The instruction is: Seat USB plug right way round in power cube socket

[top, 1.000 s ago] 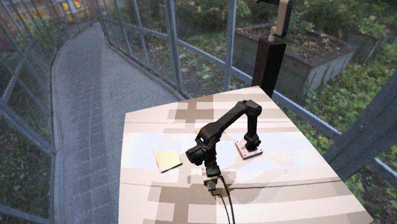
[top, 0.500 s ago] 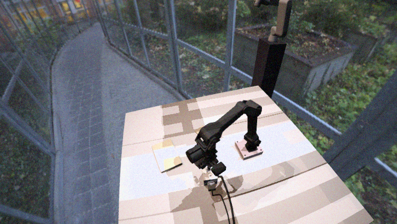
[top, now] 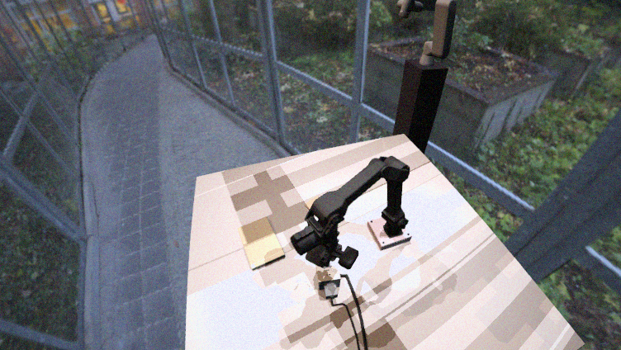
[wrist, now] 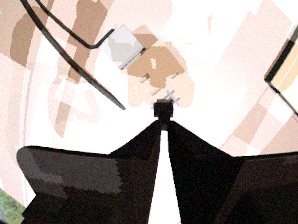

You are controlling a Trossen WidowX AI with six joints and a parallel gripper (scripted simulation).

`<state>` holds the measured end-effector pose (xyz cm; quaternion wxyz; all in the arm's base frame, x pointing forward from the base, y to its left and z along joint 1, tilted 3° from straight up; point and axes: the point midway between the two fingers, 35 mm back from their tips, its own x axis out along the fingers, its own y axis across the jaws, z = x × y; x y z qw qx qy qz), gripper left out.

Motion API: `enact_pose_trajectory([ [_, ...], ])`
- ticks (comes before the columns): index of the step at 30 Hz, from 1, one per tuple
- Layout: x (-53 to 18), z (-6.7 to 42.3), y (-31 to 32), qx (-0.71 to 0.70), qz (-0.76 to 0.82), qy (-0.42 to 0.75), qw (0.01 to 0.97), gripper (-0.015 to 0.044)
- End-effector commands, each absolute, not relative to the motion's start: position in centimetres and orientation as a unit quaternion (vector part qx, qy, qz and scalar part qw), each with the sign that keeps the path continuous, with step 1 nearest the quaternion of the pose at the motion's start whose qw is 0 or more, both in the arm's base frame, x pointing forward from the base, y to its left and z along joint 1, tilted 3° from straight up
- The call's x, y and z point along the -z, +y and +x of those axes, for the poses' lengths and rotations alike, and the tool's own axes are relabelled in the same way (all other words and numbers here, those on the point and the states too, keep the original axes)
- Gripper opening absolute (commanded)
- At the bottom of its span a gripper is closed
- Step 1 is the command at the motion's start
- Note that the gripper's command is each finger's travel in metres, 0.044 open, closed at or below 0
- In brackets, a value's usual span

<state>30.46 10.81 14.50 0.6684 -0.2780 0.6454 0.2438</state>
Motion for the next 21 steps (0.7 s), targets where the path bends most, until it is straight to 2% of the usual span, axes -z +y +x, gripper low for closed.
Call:
enact_pose_trajectory([
  [1, -14.45, 30.42, 10.8, -0.277, -0.312, 0.633, 0.653, 0.0],
  [21, -14.45, 30.42, 10.8, -0.431, -0.47, 0.54, 0.55, 0.0],
])
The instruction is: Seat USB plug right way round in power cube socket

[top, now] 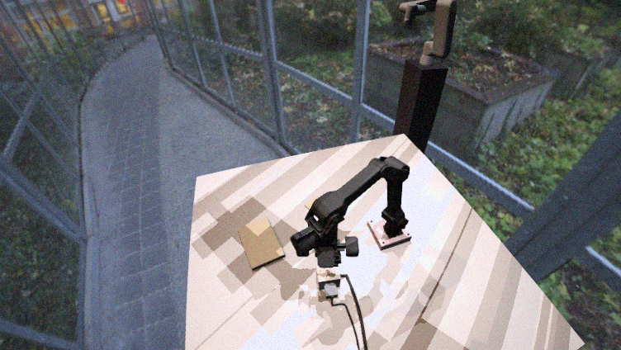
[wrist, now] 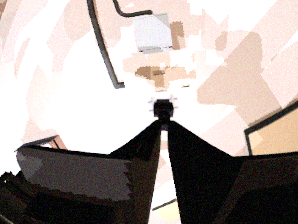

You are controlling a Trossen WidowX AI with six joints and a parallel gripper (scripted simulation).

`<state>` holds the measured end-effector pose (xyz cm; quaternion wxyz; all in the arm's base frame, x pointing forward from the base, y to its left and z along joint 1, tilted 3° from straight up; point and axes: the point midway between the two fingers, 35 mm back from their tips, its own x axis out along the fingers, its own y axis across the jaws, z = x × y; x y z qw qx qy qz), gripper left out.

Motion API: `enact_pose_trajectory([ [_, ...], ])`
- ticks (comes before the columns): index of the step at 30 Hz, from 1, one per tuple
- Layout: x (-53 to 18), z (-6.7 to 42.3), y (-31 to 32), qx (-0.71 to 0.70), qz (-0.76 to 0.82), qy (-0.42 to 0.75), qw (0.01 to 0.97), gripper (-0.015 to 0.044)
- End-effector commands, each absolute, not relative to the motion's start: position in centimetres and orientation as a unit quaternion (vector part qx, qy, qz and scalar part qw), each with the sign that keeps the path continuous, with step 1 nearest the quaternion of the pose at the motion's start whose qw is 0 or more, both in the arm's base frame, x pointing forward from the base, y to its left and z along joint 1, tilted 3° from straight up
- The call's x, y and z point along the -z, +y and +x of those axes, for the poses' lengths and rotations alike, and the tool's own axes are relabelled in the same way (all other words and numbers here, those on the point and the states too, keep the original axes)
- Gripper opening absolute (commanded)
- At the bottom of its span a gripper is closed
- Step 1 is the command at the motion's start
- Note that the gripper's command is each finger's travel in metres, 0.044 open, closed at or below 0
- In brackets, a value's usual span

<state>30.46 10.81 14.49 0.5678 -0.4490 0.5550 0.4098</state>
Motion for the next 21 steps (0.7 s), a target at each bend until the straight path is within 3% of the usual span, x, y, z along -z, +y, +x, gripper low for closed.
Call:
enact_pose_trajectory([
  [1, -14.45, 30.42, 10.8, -0.438, -0.477, 0.534, 0.544, 0.0],
  [21, -14.47, 30.47, 10.8, -0.467, -0.507, 0.508, 0.517, 0.0],
])
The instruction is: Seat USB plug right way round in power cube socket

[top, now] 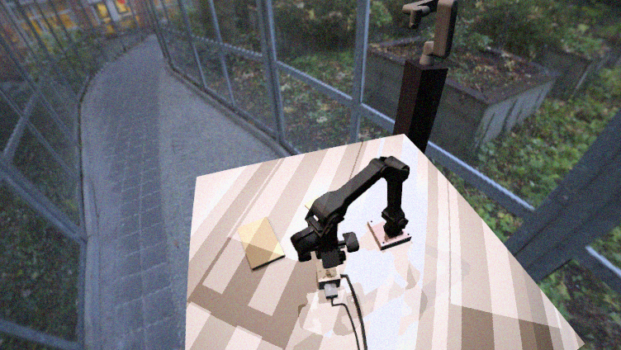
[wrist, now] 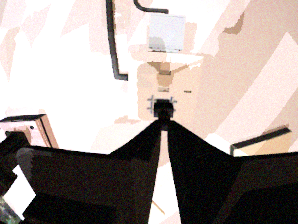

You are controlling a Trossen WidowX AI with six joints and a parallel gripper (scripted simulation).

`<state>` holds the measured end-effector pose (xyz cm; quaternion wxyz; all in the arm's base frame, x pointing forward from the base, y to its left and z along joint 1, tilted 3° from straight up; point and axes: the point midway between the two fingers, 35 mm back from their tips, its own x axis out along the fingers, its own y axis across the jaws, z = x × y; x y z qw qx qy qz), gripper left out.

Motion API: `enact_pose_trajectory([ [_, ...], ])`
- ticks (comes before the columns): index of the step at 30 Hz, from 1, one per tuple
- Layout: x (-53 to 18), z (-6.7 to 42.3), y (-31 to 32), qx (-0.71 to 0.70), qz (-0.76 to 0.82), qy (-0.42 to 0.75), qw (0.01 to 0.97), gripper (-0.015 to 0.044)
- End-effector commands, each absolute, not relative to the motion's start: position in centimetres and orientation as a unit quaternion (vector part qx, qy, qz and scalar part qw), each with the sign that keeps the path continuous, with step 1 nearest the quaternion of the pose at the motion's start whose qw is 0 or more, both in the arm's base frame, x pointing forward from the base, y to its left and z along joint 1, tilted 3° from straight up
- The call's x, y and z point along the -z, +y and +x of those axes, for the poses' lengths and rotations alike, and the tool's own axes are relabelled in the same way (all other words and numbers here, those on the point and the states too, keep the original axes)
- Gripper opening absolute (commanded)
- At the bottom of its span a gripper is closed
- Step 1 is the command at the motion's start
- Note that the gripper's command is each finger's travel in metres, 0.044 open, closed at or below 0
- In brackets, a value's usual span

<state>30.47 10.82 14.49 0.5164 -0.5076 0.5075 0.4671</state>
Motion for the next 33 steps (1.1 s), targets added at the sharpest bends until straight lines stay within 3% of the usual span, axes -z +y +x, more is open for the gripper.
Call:
enact_pose_trajectory([
  [1, -14.46, 30.47, 10.79, -0.466, -0.507, 0.508, 0.517, 0.0],
  [33, -14.09, 30.48, 10.53, -0.46, -0.507, 0.514, 0.517, 0.0],
])
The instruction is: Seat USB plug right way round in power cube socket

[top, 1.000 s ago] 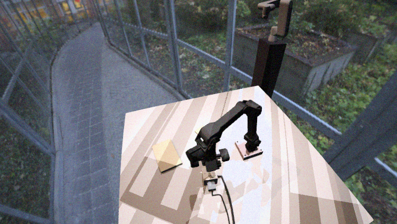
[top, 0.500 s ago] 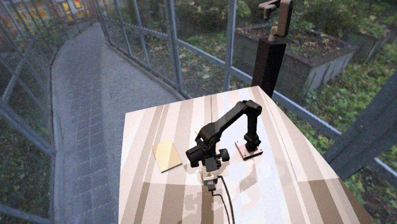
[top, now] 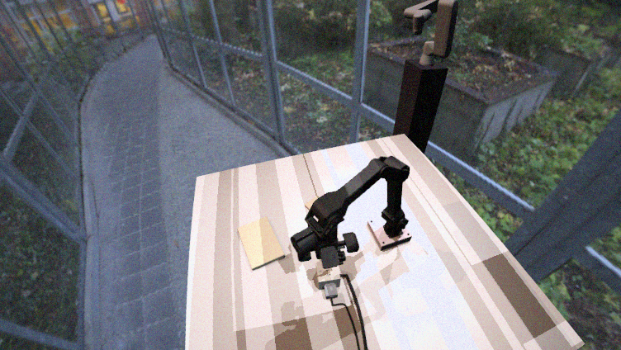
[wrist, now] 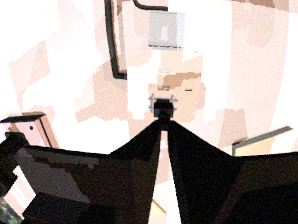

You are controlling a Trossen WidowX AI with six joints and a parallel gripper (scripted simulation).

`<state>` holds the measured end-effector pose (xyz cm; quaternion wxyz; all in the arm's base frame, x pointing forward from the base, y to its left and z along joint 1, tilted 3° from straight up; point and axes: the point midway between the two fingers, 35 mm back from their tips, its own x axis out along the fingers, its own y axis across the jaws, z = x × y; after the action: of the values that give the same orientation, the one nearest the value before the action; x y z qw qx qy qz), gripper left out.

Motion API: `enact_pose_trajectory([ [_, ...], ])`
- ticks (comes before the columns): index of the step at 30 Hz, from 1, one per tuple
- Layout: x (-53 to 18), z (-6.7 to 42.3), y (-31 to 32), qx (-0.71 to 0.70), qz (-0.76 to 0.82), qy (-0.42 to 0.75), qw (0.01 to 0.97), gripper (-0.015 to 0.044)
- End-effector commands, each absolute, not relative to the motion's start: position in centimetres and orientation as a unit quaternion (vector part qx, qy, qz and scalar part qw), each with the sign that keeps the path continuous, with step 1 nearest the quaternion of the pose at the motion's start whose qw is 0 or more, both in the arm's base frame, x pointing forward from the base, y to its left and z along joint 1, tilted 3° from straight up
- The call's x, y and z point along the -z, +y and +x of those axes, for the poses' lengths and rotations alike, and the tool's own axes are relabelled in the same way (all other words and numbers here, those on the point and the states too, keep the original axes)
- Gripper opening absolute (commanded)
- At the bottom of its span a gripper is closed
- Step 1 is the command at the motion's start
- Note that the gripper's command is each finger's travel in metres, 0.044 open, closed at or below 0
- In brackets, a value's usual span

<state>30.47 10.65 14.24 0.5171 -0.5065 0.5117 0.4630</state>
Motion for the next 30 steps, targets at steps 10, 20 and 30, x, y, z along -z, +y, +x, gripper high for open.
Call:
enact_pose_trajectory([
  [10, -13.97, 30.49, 10.45, -0.458, -0.507, 0.516, 0.517, 0.0],
  [20, -13.86, 30.49, 10.37, -0.456, -0.506, 0.518, 0.517, 0.0],
  [30, -13.74, 30.5, 10.29, -0.454, -0.506, 0.52, 0.517, 0.0],
])
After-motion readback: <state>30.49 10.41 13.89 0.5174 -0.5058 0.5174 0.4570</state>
